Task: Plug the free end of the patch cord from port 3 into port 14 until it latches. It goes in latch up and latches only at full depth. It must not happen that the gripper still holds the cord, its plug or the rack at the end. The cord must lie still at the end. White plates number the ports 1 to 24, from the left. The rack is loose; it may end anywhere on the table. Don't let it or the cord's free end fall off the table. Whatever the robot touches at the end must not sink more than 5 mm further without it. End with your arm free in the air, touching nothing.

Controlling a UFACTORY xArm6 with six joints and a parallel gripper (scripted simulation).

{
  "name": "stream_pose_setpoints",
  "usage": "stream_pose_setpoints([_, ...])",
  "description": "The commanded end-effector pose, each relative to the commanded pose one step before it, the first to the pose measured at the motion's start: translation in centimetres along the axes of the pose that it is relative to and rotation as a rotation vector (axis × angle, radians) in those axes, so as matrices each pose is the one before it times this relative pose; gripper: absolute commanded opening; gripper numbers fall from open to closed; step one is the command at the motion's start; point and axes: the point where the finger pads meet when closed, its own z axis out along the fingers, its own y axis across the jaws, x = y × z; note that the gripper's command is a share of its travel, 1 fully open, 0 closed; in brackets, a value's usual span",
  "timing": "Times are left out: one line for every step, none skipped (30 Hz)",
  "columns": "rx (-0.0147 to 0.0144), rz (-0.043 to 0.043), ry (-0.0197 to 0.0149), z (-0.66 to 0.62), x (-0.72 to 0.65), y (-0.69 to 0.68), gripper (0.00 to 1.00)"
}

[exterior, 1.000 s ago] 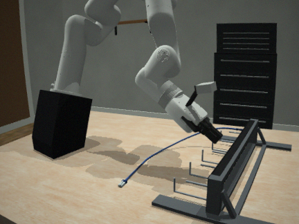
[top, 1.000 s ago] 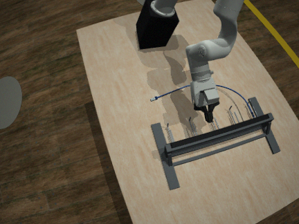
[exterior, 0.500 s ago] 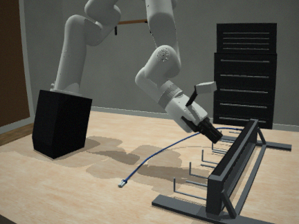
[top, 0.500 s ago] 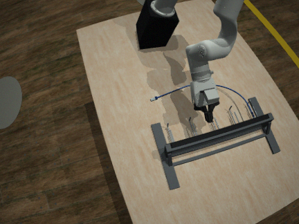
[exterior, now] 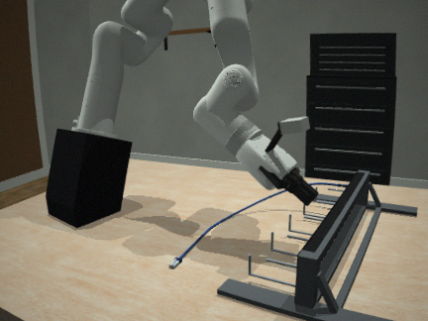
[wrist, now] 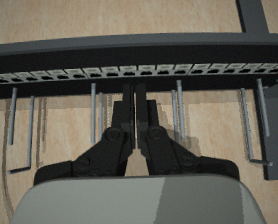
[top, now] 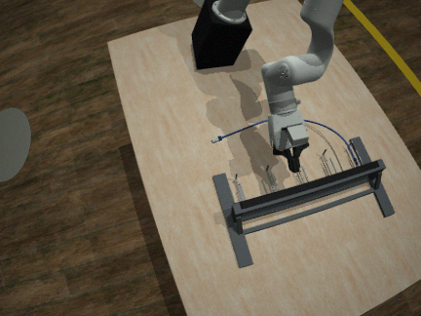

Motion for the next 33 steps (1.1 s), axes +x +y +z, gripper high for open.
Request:
stream_pose_setpoints([0.0004, -0.00023, 0.0034, -0.603, 0.205, -0.015, 0.0])
stream_pose_setpoints([0.0, 0.0, 0.0, -0.373, 0.0, 0.0, 0.0])
stream_pose_setpoints([0.0, 0.0, 0.0, -0.458, 0.0, 0.0, 0.0])
stream_pose_setpoints([0.0, 0.0, 0.0, -0.542, 0.0, 0.0, 0.0])
stream_pose_setpoints([0.0, 0.0, 0.0, -0.622, 0.0, 0.0, 0.0])
stream_pose_setpoints([0.0, 0.0, 0.0, -0.695, 0.0, 0.0, 0.0])
stream_pose_setpoints([0.0, 0.0, 0.0, -0.759, 0.0, 0.0, 0.0])
stream_pose_setpoints([0.0, 0.0, 0.0, -0.812, -0.001, 0.0, 0.0])
stream_pose_setpoints([0.0, 0.0, 0.0, -0.853, 0.001, 0.0, 0.0])
stream_pose_setpoints([0.0, 0.0, 0.0, -0.528, 0.003, 0.0, 0.0])
stream_pose_setpoints([0.0, 0.0, 0.0, -0.498, -0.001, 0.0, 0.0])
stream_pose_setpoints([0.0, 0.0, 0.0, -0.542, 0.0, 0.0, 0.0])
stream_pose_setpoints([0.0, 0.0, 0.0, -0.565, 0.001, 0.0, 0.0])
stream_pose_setpoints([0.0, 0.0, 0.0, -0.569, -0.003, 0.0, 0.0])
stream_pose_setpoints([0.0, 0.0, 0.0, 0.0, 0.0, 0.0, 0.0])
stream_pose_setpoints([0.0, 0.0, 0.0, 0.0, 0.0, 0.0, 0.0])
stream_pose_setpoints([0.0, 0.0, 0.0, -0.862, 0.001, 0.0, 0.0])
stream_pose_setpoints([0.0, 0.0, 0.0, -0.824, 0.0, 0.0, 0.0])
stream_pose_setpoints([0.0, 0.0, 0.0, -0.768, -0.001, 0.0, 0.0])
stream_pose_setpoints([0.0, 0.0, 0.0, -0.563, 0.001, 0.0, 0.0])
stream_pose_setpoints([0.0, 0.0, 0.0, -0.49, 0.001, 0.0, 0.0])
stream_pose_setpoints([0.0, 0.0, 0.0, -0.536, 0.0, 0.0, 0.0])
stream_pose_setpoints([0.0, 0.0, 0.0, -0.443, 0.0, 0.0, 0.0])
stream_pose_setpoints([0.0, 0.0, 0.0, -0.349, -0.001, 0.0, 0.0])
stream_pose_setpoints([0.0, 0.0, 0.0, -0.258, 0.0, 0.0, 0.0])
stream_pose_setpoints([0.0, 0.0, 0.0, -0.176, 0.0, 0.0, 0.0])
stream_pose_setpoints([0.0, 0.0, 0.0, -0.105, -0.001, 0.0, 0.0])
stream_pose_setpoints([0.0, 0.0, 0.0, -0.049, 0.0, 0.0, 0.0])
stream_pose_setpoints([0.0, 0.0, 0.0, -0.014, 0.0, 0.0, 0.0])
stream_pose_setpoints([0.0, 0.0, 0.0, -0.002, 0.0, 0.0, 0.0])
stream_pose_setpoints([0.0, 0.0, 0.0, 0.0, 0.0, 0.002, 0.0])
stream_pose_setpoints([0.0, 0.0, 0.0, 0.0, 0.0, 0.0, 0.0])
stream_pose_setpoints([0.0, 0.0, 0.0, 0.0, 0.0, 0.0, 0.0])
